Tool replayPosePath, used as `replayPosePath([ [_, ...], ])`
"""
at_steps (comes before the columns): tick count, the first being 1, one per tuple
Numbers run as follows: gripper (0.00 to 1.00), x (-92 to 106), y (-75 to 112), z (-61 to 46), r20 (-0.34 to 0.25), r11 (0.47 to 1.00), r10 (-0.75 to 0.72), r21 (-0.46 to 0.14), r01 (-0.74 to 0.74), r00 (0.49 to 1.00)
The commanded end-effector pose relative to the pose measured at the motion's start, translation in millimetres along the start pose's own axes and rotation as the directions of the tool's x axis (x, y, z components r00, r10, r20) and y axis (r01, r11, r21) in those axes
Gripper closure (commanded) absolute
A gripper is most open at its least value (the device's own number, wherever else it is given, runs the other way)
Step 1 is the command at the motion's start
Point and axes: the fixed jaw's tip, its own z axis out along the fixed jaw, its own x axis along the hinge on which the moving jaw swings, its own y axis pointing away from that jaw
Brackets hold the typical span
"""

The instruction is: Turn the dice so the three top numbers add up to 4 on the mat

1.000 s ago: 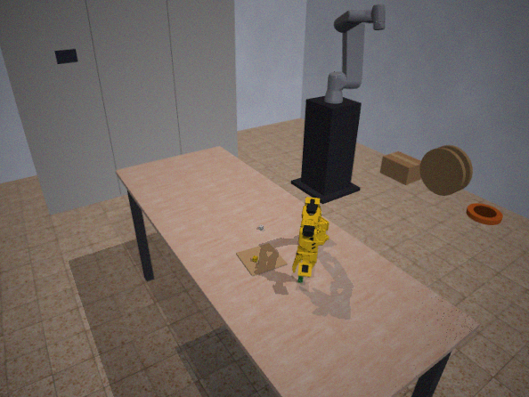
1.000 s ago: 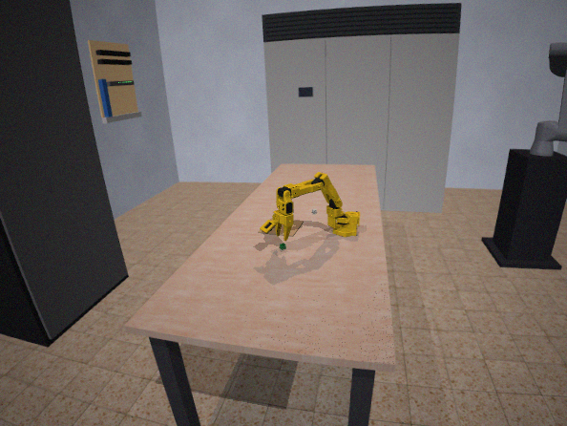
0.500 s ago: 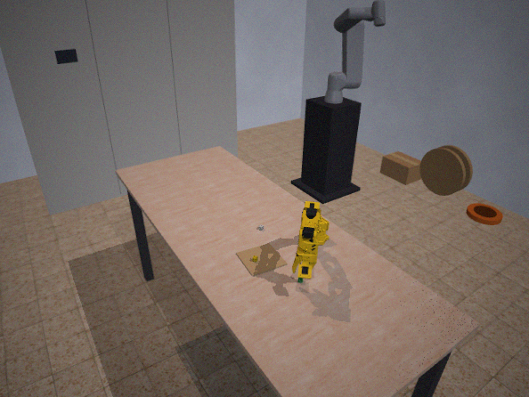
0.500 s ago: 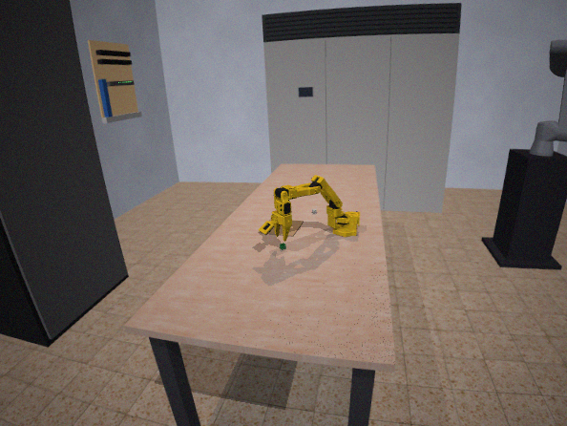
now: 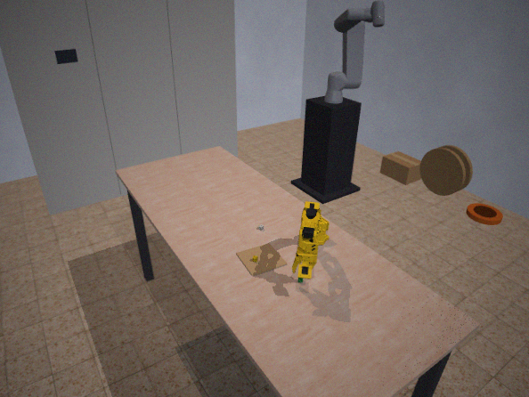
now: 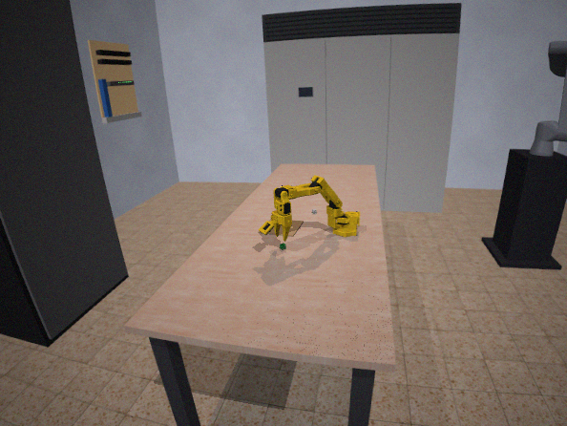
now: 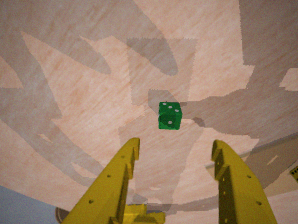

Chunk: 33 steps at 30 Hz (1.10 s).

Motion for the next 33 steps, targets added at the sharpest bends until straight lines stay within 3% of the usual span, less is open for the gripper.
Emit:
replayPosePath([
  [1, 0.75, -4.7, 1.5, -9.6, 0.045, 1.0, -0.017, 0.001, 0.017, 0.999],
  [15, 0.75, -2.3, 1.6, -6.9, 0.027, 1.0, -0.017, 0.0, 0.017, 0.999],
  [25, 0.75, 7.0, 1.8, 3.0, -0.041, 1.0, -0.017, -0.003, 0.017, 0.999],
  [33, 0.75, 6.6, 1.8, 17.6, -0.046, 1.0, -0.017, -0.003, 0.017, 0.999],
])
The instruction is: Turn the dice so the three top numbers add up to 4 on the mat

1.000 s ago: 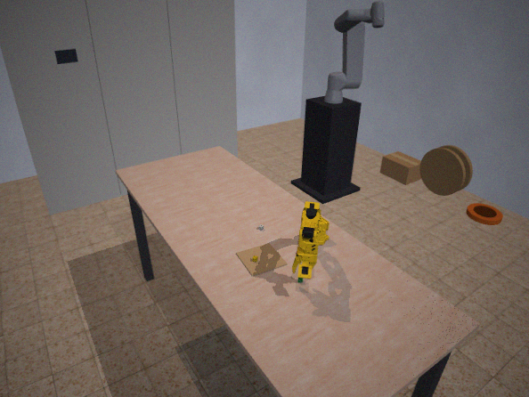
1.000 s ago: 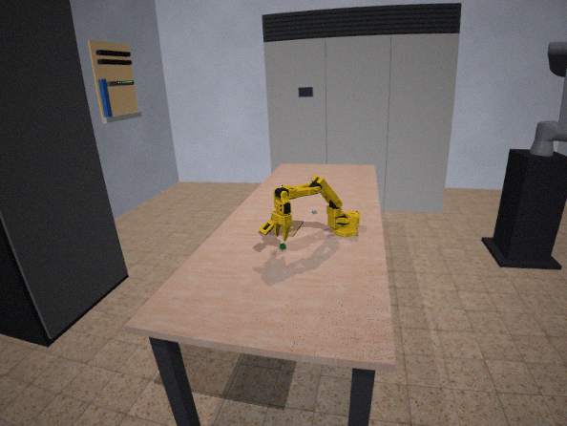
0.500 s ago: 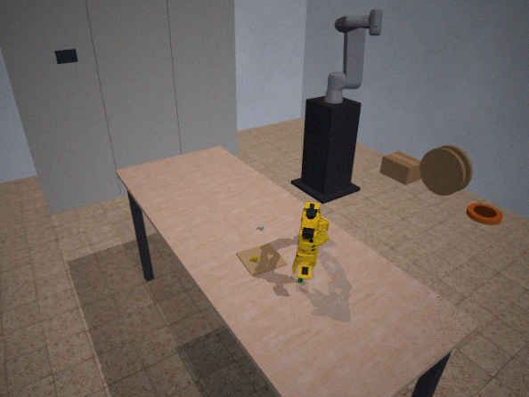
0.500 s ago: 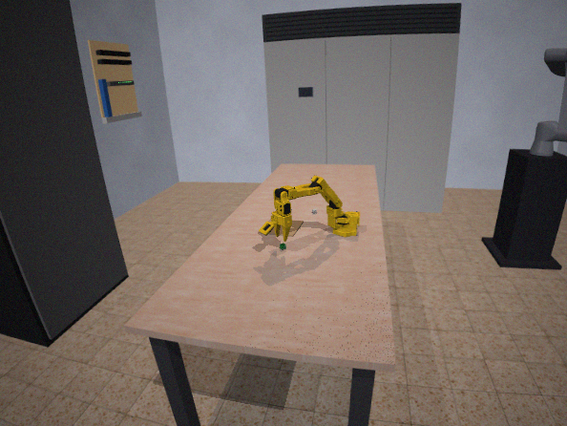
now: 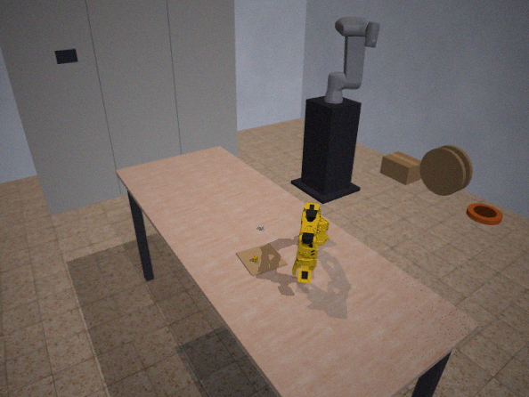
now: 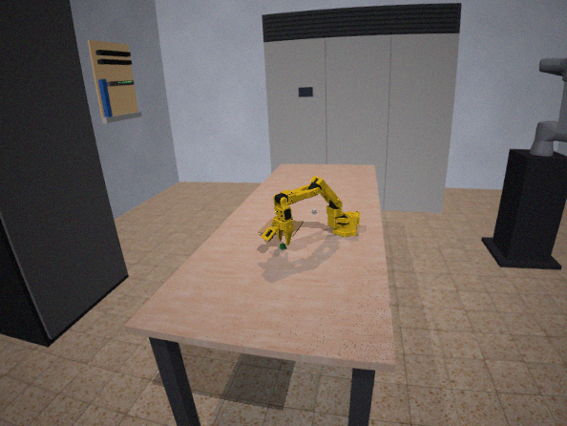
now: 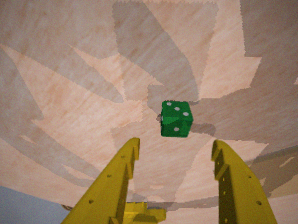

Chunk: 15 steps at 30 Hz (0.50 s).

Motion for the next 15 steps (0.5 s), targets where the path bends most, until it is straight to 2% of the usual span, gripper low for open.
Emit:
replayPosePath([
  [1, 0.75, -4.7, 1.5, -0.3, 0.041, 1.0, -0.017, 0.001, 0.017, 0.999],
  [5, 0.75, -5.0, 1.5, 6.3, 0.039, 1.0, -0.017, 0.001, 0.017, 0.999],
  [15, 0.75, -5.1, 1.5, 14.5, 0.037, 1.0, -0.017, 0.001, 0.017, 0.999],
])
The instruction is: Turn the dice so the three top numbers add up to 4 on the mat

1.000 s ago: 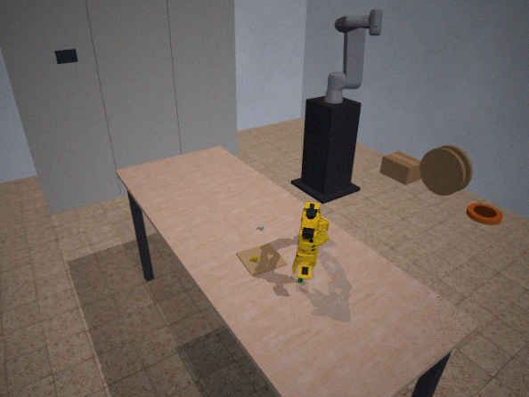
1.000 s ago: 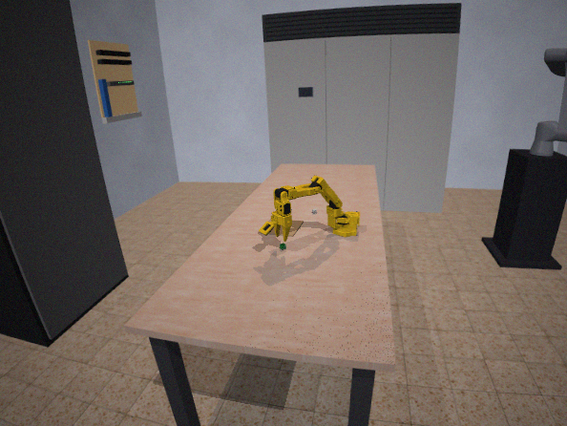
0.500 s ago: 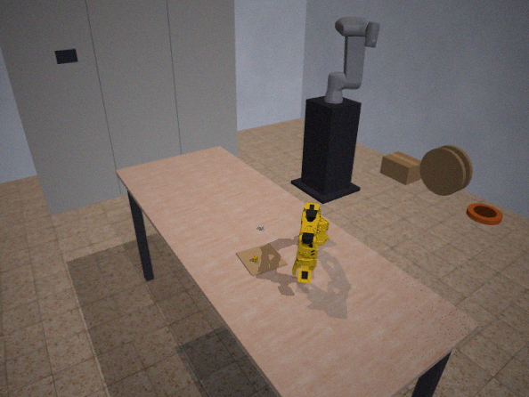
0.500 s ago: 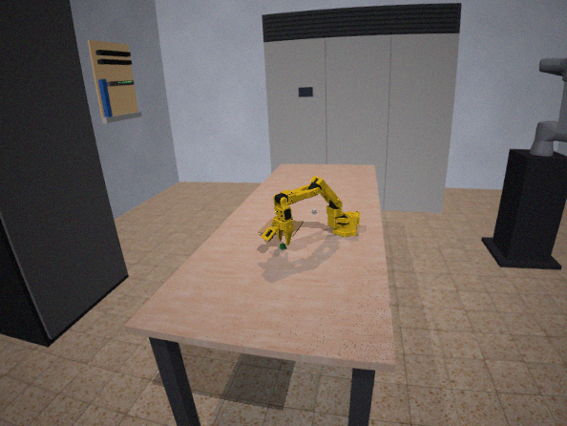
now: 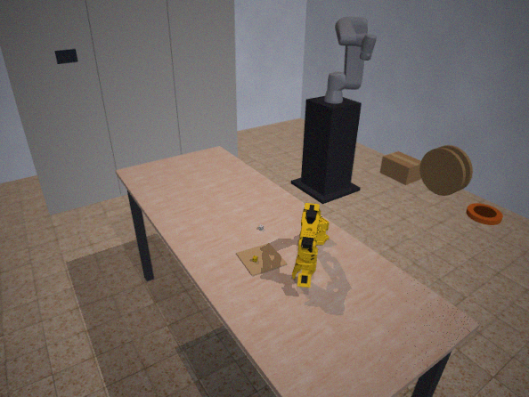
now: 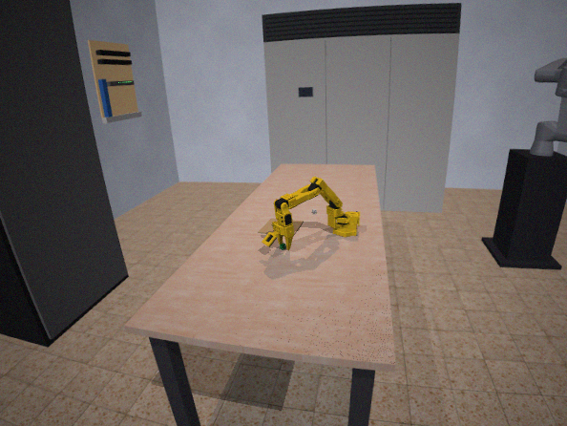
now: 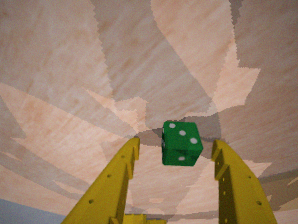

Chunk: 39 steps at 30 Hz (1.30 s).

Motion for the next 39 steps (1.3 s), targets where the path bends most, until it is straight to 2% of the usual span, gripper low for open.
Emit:
replayPosePath([
  [1, 0.75, -4.6, 1.5, -3.5, 0.039, 1.0, -0.017, 0.0, 0.017, 0.999],
  [19, 0.76, -4.6, 0.6, -2.7, 0.039, 1.0, -0.017, 0.0, 0.017, 0.999],
  [39, 0.88, -4.5, -6.4, -2.7, 0.039, 1.0, -0.017, -0.001, 0.017, 0.999],
])
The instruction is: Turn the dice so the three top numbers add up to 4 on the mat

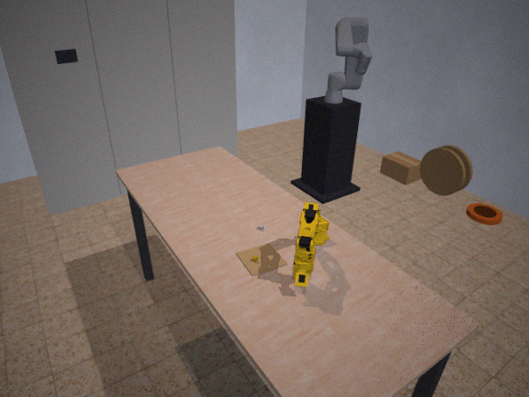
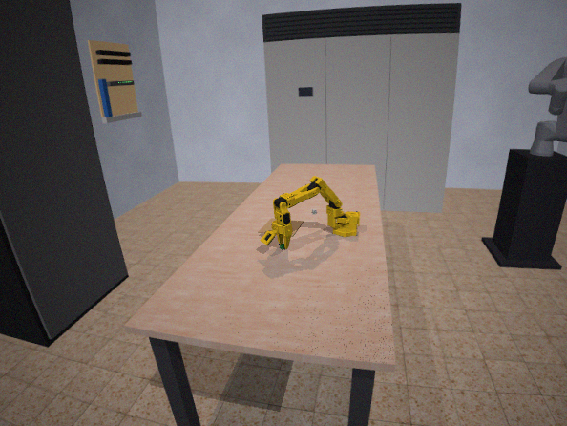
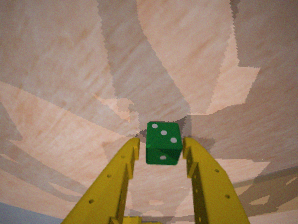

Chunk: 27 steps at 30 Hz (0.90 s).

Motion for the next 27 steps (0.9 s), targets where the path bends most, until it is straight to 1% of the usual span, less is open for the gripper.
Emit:
replayPosePath([
  [1, 0.89, -2.5, 1.3, -1.2, 0.018, 1.0, -0.02, -0.006, 0.02, 1.0],
  [11, 0.93, -2.4, -0.9, -1.2, 0.018, 1.0, -0.02, -0.006, 0.02, 1.0],
  [23, 0.94, -2.4, -1.3, -1.2, 0.018, 1.0, -0.02, -0.006, 0.02, 1.0],
  [27, 0.96, -2.4, -1.3, -1.2, 0.018, 1.0, -0.02, -0.006, 0.02, 1.0],
])
